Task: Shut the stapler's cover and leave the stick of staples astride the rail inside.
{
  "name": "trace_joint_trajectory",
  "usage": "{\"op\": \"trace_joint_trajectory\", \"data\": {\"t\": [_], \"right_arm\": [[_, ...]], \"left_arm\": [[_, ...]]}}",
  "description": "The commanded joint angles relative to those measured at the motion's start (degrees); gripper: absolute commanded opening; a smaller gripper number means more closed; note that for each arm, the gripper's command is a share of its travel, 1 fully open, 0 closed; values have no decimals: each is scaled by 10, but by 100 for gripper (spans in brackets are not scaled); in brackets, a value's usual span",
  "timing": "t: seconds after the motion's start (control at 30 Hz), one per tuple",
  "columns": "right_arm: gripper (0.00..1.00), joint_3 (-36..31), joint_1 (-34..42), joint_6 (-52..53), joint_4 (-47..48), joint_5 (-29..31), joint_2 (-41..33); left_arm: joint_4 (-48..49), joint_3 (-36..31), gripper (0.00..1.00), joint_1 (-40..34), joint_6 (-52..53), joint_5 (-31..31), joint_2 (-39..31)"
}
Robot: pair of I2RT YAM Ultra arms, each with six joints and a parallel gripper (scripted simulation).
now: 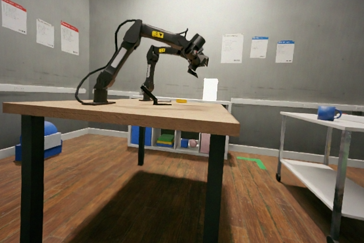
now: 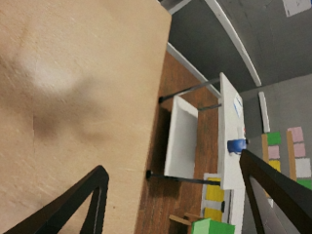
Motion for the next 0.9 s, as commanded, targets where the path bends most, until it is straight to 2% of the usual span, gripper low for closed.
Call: {"op": "trace_joint_trajectory", "data": {"t": [0.0, 0.57, 0.73, 0.87], "right_arm": [[100, 6, 0, 3, -4, -6, -7], [100, 3, 0, 0, 2, -1, -5], [100, -26, 5, 43, 32, 29, -25], [100, -90, 12, 97, 49, 66, -69]], "left_arm": [[-4, 5, 100, 0, 1, -2, -5], [3, 3, 100, 0, 0, 0, -3], [-42, -19, 100, -10, 39, 57, -36], [-87, -58, 100, -26, 86, 124, -110]]}}
